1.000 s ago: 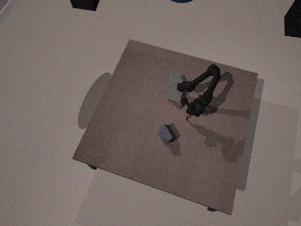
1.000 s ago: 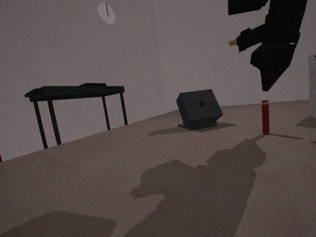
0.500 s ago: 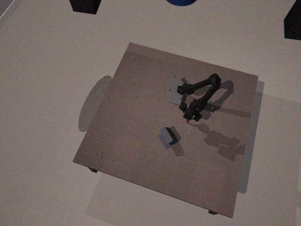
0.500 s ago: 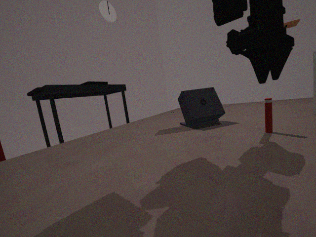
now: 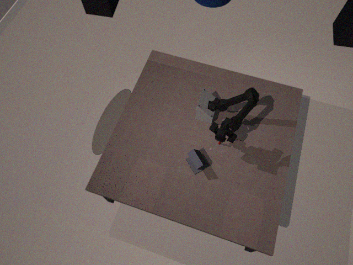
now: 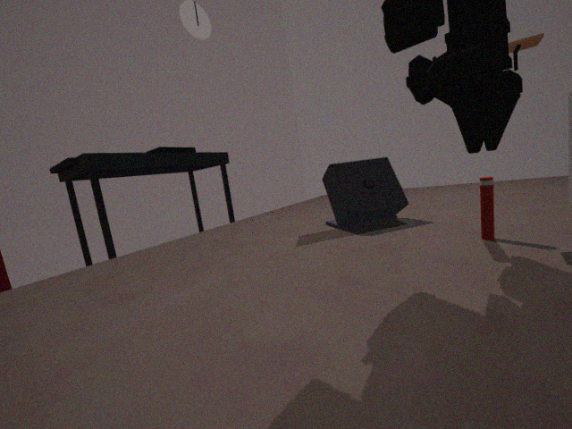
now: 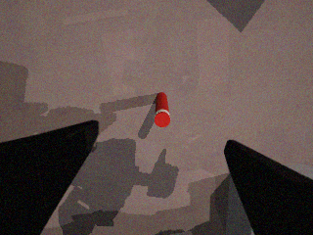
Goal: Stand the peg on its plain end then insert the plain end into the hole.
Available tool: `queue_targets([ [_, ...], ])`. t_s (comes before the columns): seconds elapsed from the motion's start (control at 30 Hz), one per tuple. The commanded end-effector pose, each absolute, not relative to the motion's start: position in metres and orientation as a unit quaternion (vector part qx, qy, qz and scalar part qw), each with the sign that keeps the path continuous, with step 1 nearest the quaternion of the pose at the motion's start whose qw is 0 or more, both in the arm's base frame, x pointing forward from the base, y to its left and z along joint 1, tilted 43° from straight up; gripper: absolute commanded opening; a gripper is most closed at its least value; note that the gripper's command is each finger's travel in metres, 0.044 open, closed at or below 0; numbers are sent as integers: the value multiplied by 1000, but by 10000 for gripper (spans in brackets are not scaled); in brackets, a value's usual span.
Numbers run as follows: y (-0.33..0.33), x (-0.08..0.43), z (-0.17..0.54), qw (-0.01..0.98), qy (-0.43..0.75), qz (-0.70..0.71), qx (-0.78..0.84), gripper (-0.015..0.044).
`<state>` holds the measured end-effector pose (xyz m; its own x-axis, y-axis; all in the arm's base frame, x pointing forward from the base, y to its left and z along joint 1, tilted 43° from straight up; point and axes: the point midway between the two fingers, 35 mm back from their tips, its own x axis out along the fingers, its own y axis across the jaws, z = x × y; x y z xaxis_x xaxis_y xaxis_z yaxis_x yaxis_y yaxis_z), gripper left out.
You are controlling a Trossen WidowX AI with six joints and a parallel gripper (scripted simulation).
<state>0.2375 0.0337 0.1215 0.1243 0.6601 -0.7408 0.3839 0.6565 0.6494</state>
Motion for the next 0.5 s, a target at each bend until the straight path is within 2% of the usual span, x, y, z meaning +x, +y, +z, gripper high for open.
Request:
queue_targets([
  [0.0,41,237,114,651,647,145,368,440],
  [0.47,48,239,106,655,646,151,361,440],
])
